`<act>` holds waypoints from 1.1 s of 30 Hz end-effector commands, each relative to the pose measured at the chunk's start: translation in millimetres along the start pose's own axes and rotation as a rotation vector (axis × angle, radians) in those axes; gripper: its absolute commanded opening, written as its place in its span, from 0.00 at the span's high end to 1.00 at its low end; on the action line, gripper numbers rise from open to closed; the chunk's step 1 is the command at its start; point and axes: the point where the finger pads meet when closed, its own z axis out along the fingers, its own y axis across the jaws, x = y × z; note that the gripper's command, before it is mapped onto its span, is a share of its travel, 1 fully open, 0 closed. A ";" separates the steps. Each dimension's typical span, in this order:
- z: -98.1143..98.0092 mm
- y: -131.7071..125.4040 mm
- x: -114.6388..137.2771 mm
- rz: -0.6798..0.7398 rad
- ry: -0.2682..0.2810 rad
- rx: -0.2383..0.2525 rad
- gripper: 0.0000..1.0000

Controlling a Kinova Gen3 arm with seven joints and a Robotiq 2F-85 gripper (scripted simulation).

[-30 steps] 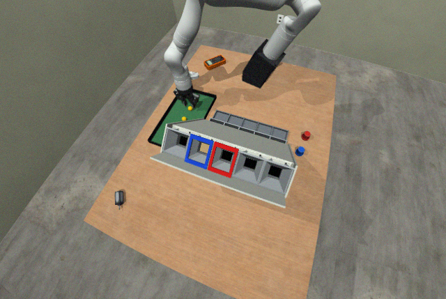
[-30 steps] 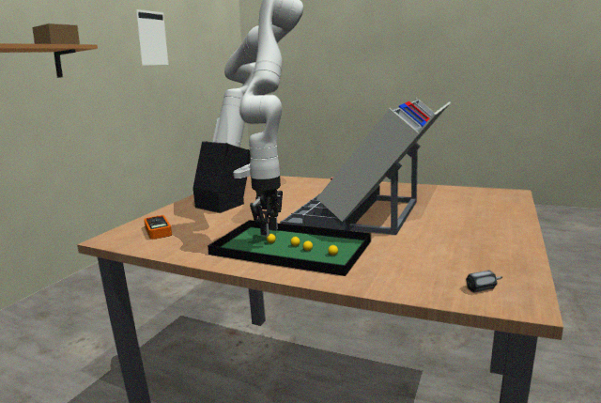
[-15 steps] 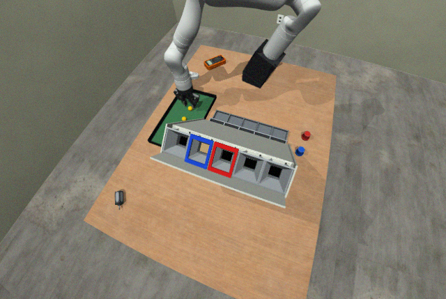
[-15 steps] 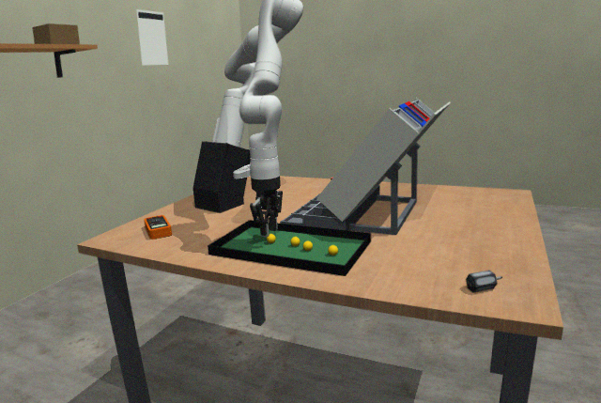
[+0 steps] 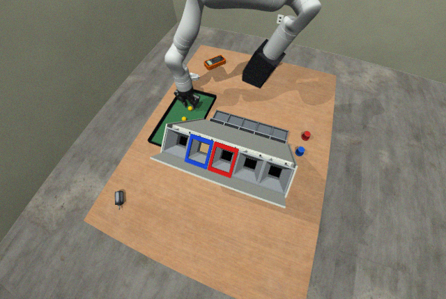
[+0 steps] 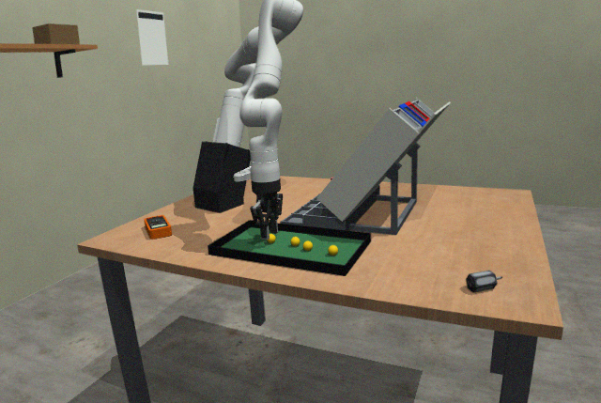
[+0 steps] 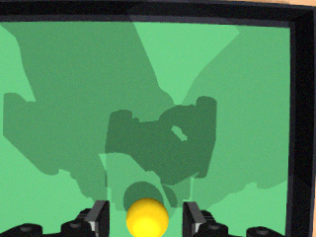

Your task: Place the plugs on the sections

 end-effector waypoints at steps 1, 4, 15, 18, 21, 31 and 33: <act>-1.0 -0.7 -0.6 0.000 -0.001 0.002 0.50; 7.0 -0.4 -0.8 0.000 -0.001 0.002 0.50; 7.0 -0.4 -0.8 0.000 -0.001 0.002 0.50; 7.0 -0.4 -0.8 0.000 -0.001 0.002 0.50; 14.9 -0.1 -1.0 0.000 -0.001 0.002 0.50; 14.9 -0.1 -1.0 0.000 -0.001 0.002 0.50; 14.9 -0.1 -1.0 0.000 -0.001 0.002 0.50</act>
